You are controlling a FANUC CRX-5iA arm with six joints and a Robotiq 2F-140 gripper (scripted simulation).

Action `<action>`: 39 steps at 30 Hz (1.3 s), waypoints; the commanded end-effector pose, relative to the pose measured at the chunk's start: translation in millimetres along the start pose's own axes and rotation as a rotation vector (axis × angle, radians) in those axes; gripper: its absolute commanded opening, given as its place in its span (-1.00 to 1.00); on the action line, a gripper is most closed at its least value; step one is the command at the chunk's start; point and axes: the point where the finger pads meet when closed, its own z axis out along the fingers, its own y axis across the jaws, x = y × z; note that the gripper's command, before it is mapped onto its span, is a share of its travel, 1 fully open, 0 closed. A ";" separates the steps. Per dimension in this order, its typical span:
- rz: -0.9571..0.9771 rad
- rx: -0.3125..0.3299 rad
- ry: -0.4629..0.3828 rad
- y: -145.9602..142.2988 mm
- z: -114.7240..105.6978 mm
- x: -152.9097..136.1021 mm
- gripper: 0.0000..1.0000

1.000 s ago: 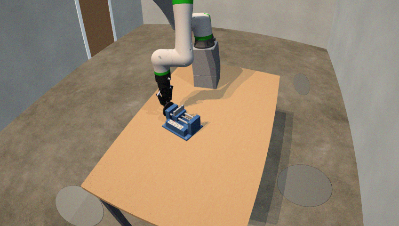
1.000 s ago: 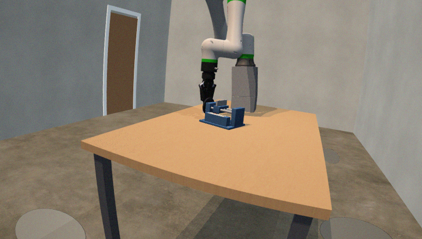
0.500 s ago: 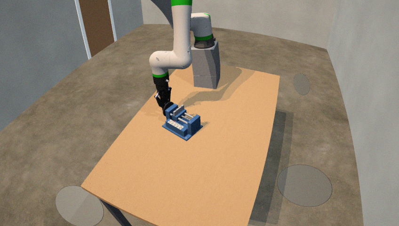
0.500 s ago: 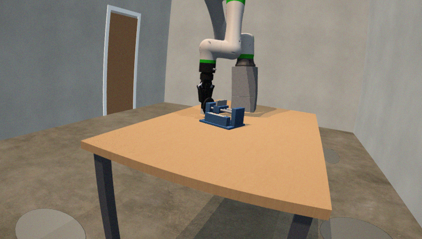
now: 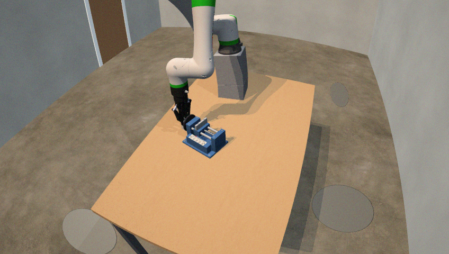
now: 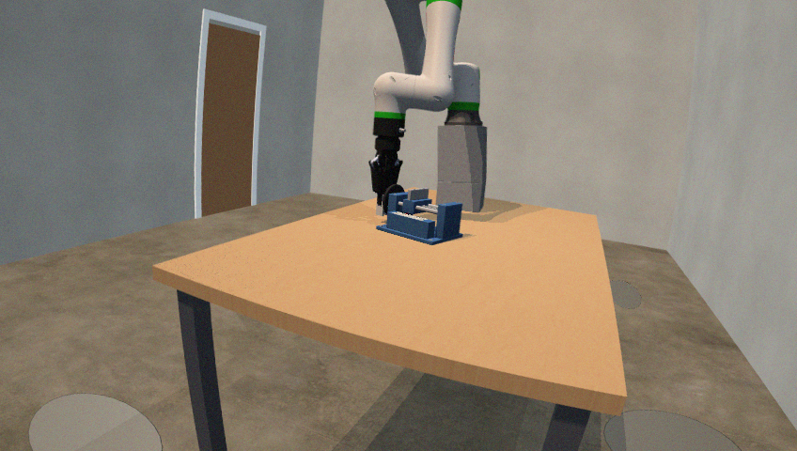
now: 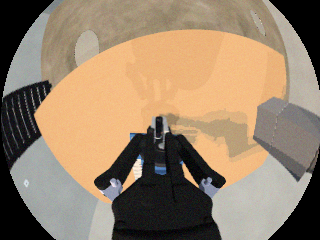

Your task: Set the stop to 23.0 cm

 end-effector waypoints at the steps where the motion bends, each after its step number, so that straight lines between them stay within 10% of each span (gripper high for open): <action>1: 0.000 0.001 0.000 -0.8 -0.4 0.0 -0.92; 39: 0.000 0.001 0.000 -13.6 -7.2 0.0 -0.92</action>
